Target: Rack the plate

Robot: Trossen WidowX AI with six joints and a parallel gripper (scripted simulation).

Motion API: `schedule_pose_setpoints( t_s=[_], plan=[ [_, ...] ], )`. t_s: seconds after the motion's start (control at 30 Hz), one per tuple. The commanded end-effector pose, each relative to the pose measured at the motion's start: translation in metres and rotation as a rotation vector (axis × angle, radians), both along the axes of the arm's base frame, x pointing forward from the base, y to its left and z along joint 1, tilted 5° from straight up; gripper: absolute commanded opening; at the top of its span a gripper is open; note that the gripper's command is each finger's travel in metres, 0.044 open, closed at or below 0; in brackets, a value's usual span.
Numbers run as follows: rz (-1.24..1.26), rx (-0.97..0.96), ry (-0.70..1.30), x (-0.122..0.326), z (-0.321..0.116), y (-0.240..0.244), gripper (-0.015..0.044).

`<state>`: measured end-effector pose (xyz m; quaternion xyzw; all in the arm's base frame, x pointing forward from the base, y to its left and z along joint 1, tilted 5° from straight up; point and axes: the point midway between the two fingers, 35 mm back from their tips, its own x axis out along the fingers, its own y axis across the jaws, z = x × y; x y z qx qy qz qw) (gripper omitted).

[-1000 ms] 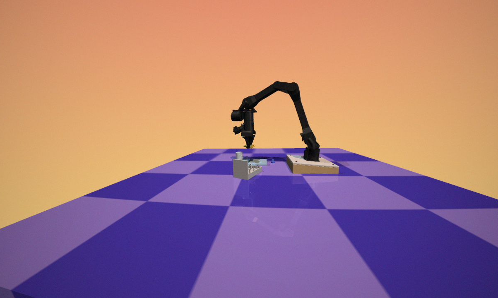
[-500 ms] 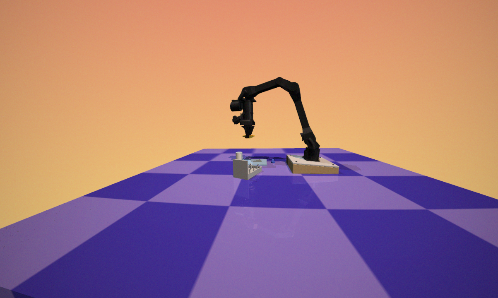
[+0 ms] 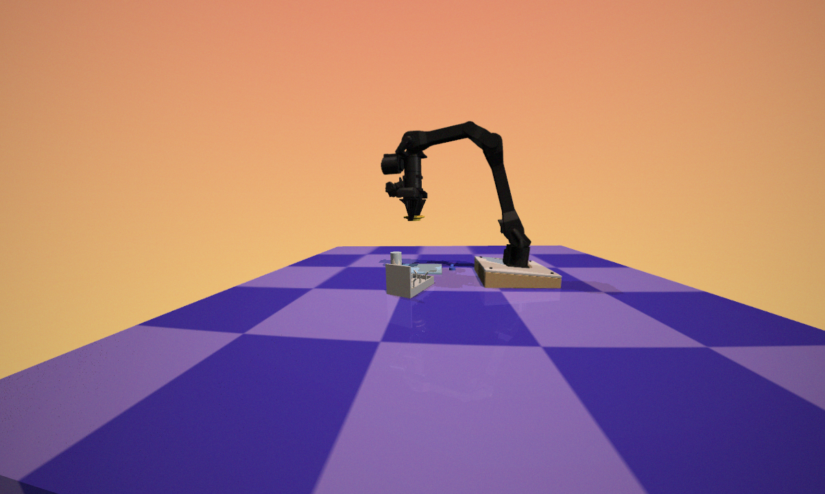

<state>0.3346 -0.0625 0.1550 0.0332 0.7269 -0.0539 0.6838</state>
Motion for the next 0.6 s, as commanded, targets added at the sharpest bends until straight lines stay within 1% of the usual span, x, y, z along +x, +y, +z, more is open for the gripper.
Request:
schedule_pose_setpoints(
  t_s=[0.0, 0.1, 0.17, 0.47, 0.57],
  plan=[
    [-0.111, 0.000, -0.006, -0.022, 0.003, 0.045, 0.0000],
    [-0.214, -0.005, -0.006, -0.044, 0.002, 0.075, 0.0000],
    [-0.259, -0.007, -0.005, -0.054, 0.001, 0.087, 0.0000],
    [-0.261, -0.004, -0.004, -0.056, 0.000, 0.088, 0.0000],
    [-0.211, 0.037, 0.016, -0.055, -0.007, 0.090, 0.0000]
  ],
)
